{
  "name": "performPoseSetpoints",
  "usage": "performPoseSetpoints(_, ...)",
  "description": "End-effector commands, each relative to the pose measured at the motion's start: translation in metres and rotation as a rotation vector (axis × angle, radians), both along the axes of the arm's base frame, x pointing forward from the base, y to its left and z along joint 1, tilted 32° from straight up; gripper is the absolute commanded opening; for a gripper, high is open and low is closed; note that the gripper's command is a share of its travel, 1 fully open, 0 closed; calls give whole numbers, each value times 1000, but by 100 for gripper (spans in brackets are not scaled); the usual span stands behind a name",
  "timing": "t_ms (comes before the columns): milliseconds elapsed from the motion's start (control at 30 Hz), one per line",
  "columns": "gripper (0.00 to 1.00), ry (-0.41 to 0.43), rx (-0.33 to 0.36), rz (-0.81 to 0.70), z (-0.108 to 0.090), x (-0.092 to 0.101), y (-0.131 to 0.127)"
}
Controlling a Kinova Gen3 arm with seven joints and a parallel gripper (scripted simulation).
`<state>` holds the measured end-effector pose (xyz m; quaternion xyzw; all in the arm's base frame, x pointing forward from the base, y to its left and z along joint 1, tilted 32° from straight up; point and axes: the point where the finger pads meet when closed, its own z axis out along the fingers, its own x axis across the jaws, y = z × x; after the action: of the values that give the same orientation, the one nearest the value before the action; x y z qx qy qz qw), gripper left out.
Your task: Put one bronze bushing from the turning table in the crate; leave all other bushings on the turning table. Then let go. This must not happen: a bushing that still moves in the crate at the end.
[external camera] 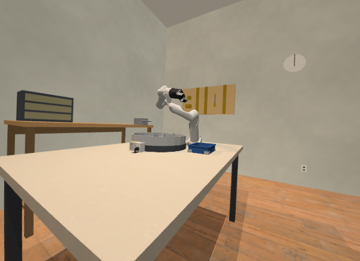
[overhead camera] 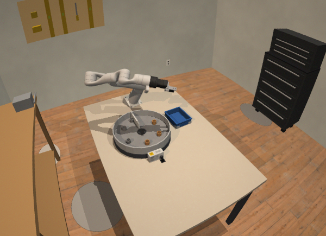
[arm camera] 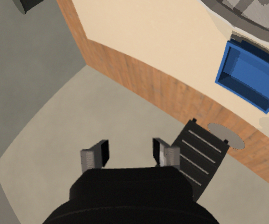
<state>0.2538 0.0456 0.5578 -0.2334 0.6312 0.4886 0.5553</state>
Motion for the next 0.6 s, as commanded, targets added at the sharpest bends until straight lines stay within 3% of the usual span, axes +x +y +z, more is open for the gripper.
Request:
performPoseSetpoints(0, 100, 2, 17, -13, -5, -22, -20)
performPoseSetpoints(367, 100, 2, 17, -13, -5, -22, -20)
performPoseSetpoints(533, 100, -1, 11, -12, -20, -65, -45)
performPoseSetpoints(567, 100, -1, 11, -12, -20, -65, -45)
